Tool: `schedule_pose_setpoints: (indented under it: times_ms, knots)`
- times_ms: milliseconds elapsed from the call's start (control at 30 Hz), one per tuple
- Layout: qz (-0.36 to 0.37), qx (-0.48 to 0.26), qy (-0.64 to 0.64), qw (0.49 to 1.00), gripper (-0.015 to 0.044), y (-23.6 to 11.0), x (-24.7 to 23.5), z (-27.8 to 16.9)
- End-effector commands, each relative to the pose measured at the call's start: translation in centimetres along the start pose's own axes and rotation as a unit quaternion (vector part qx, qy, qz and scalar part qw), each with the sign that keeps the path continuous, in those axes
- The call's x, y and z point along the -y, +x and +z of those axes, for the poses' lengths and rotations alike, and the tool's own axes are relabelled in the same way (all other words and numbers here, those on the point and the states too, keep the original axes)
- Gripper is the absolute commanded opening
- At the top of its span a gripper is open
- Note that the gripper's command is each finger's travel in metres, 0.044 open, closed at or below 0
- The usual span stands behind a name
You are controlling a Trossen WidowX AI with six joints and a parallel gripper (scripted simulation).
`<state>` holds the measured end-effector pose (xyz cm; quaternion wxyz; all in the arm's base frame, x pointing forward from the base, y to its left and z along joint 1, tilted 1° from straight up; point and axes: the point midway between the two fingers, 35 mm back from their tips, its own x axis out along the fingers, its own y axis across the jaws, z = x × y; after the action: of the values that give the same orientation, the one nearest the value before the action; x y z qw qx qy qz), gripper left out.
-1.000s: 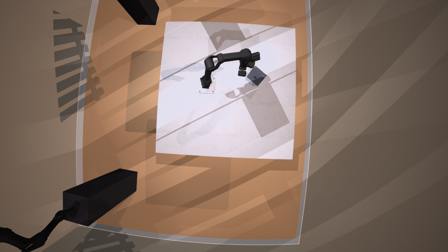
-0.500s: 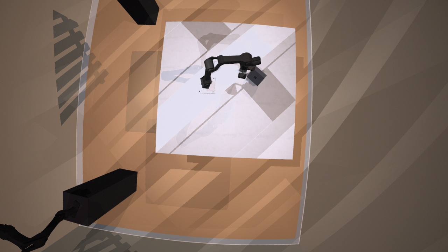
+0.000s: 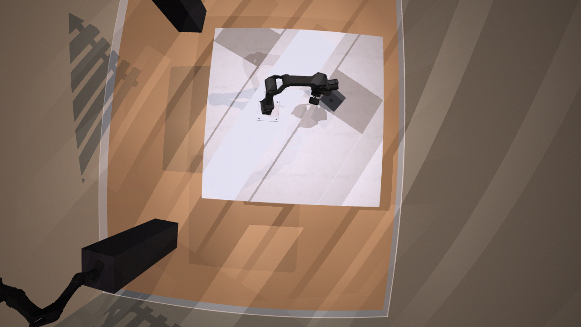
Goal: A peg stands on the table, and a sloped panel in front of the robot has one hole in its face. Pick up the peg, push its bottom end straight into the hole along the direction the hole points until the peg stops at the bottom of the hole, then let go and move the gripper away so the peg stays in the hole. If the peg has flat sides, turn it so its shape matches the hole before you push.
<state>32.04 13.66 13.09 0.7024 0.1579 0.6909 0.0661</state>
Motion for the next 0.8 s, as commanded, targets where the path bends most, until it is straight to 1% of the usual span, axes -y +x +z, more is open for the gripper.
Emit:
schedule_pose_setpoints:
  times_ms: [0,767]
  knots:
    - [0.011,0.001,0.005,1.000,0.0000,0.0,0.3,0.2]
    - [0.074,0.016,0.047,0.996,0.0000,-0.4,2.2,1.6]
